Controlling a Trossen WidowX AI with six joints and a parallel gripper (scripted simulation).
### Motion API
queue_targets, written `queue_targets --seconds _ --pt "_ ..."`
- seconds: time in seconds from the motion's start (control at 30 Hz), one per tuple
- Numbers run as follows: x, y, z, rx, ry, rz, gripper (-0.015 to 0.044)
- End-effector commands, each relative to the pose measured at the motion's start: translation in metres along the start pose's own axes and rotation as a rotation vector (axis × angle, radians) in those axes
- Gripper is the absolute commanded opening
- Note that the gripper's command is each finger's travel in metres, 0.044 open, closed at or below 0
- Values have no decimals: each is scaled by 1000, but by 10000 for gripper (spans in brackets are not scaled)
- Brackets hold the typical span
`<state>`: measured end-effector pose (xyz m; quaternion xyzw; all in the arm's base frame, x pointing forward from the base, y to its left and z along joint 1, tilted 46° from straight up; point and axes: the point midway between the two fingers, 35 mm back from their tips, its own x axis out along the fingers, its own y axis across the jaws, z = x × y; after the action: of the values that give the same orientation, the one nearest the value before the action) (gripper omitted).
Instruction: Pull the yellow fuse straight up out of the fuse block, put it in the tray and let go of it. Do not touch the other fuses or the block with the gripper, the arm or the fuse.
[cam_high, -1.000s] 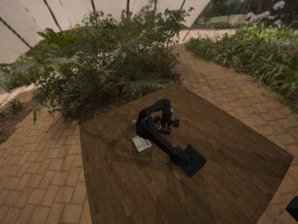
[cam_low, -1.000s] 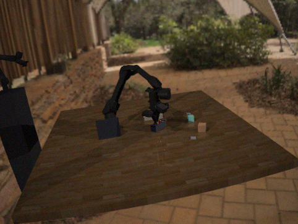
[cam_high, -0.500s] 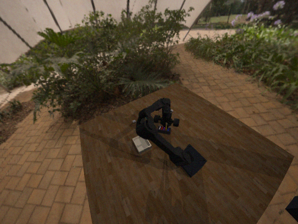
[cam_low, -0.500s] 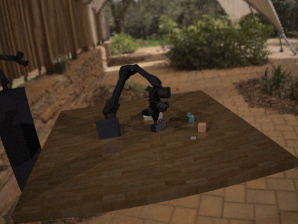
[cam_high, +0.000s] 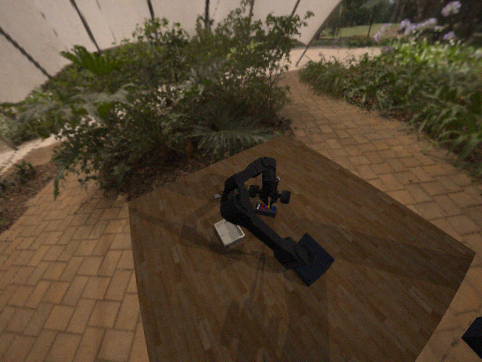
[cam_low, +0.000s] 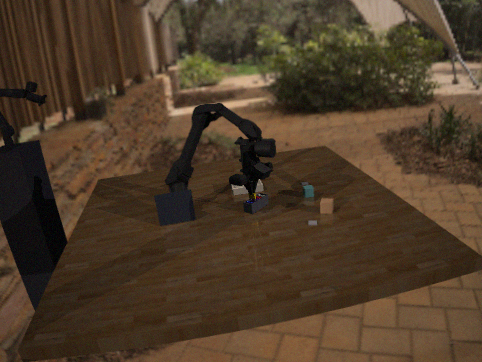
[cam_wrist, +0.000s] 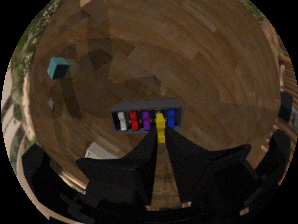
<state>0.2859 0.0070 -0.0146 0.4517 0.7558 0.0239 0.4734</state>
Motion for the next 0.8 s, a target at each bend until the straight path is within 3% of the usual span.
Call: queue_targets --seconds 0.0,0.77 --pt "-3 0 1 -8 -2 -3 0" --pt "-25 0 0 -6 -2 -3 0"
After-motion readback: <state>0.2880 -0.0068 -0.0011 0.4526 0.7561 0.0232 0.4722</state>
